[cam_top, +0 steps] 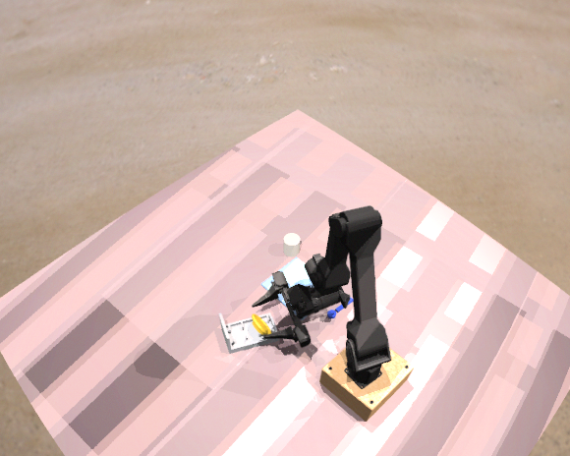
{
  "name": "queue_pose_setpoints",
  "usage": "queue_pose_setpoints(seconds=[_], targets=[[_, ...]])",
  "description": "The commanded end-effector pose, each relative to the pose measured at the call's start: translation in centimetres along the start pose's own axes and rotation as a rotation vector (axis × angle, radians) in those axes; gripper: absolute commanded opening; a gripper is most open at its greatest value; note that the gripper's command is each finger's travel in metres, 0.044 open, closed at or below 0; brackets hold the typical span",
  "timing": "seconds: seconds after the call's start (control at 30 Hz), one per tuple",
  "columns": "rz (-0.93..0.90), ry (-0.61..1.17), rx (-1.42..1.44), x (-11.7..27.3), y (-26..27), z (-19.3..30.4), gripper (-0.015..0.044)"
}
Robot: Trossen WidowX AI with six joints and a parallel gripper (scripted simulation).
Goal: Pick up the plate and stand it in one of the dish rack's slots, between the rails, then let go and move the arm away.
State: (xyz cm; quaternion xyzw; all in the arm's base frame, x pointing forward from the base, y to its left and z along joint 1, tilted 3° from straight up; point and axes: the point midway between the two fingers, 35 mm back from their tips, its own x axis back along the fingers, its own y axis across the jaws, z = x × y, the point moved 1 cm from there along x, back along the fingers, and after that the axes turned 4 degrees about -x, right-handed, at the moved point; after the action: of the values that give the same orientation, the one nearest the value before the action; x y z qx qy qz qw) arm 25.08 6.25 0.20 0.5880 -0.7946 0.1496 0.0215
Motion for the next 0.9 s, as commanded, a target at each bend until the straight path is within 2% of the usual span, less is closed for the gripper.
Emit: queue_pose_setpoints(seconds=[0.0,0.1,0.4,0.63,0.87], targets=[[0.001,0.001,-0.012,0.3,-0.5,-1.2,0.0400],[0.002,0.000,-0.005,0.5,-1.0,-2.5,0.0400],[0.008,-0.011,0.046,2.0,-1.9,-10.5,0.0400],[0.003,0.004,0.031,2.0,-2.4,-10.6,0.0400],[-0.033,0.157,-0.143,2.0,-2.9,-10.4,0.0400]])
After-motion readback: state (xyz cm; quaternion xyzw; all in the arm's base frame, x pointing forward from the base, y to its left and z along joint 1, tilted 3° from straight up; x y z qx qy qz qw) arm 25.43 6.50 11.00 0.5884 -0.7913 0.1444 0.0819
